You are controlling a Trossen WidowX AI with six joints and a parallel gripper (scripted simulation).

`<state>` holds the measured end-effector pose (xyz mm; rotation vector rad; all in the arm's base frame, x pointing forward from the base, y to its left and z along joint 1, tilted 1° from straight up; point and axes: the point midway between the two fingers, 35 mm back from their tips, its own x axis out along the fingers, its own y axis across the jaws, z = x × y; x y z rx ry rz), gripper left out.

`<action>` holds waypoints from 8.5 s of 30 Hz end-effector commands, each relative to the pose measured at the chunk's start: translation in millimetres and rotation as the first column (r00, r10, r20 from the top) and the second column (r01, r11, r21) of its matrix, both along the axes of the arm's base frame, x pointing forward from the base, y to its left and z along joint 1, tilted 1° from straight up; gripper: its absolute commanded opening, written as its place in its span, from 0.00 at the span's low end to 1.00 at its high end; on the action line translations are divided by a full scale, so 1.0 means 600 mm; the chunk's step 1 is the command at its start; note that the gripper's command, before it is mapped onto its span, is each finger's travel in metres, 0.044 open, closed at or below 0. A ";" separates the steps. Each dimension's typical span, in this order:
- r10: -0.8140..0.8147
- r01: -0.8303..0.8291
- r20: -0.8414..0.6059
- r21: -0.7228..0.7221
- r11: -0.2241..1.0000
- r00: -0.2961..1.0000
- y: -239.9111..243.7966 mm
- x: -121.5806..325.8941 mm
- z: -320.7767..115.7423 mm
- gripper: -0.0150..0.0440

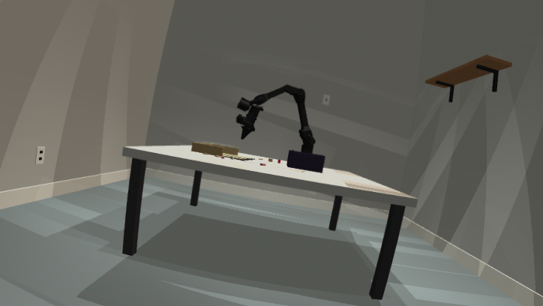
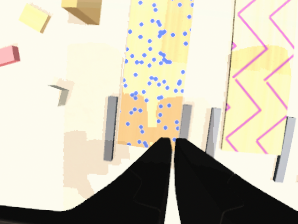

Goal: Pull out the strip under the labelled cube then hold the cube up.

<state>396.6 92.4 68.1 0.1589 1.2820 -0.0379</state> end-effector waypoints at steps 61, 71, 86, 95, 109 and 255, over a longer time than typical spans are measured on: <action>-0.058 0.048 -0.230 -0.048 0.998 0.972 0.042 0.018 -0.181 0.25; -0.058 0.048 -0.230 -0.048 0.998 0.972 0.042 0.018 -0.182 0.25; -0.058 0.048 -0.230 -0.048 0.998 0.972 0.042 0.018 -0.184 0.25; -0.058 0.048 -0.230 -0.048 0.998 0.972 0.042 0.018 -0.185 0.25; -0.058 0.048 -0.230 -0.048 0.998 0.972 0.042 0.019 -0.188 0.25; -0.056 0.047 -0.248 -0.045 0.998 0.967 0.100 -0.290 -0.215 0.25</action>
